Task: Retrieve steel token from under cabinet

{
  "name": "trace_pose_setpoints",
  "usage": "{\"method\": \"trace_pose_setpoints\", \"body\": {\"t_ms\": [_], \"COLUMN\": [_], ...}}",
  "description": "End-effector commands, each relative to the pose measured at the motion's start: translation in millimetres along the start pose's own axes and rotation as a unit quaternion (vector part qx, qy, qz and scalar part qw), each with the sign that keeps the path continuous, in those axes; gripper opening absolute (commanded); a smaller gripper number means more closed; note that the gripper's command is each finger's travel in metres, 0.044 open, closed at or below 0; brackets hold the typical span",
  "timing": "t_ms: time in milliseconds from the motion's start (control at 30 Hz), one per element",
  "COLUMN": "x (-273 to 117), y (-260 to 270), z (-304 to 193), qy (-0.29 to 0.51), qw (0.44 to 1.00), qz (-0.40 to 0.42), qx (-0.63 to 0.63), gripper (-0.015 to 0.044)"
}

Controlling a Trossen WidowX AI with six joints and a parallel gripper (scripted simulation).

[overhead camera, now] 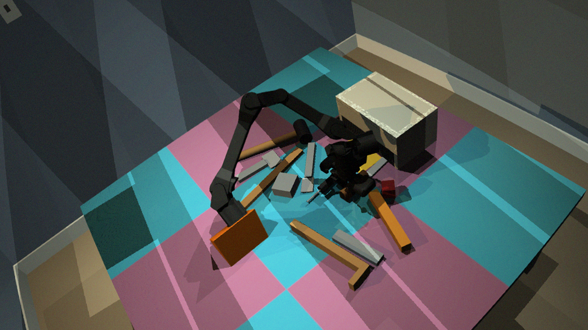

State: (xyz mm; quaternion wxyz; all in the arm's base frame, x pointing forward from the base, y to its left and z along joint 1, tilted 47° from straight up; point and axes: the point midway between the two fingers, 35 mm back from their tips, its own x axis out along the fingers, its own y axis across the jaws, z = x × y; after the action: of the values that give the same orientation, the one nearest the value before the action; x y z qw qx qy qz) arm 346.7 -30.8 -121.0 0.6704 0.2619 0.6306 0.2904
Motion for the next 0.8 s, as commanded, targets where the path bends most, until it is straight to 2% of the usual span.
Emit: {"method": "trace_pose_setpoints", "body": {"t_ms": [0,767], "x": [1,1], "y": [0,-1], "z": [-6,-32], "qy": [0.002,0.002], "qw": [1.0,1.0], "qz": [0.0,0.0], "qx": [-0.001,0.0], "gripper": [0.0,0.0]}}
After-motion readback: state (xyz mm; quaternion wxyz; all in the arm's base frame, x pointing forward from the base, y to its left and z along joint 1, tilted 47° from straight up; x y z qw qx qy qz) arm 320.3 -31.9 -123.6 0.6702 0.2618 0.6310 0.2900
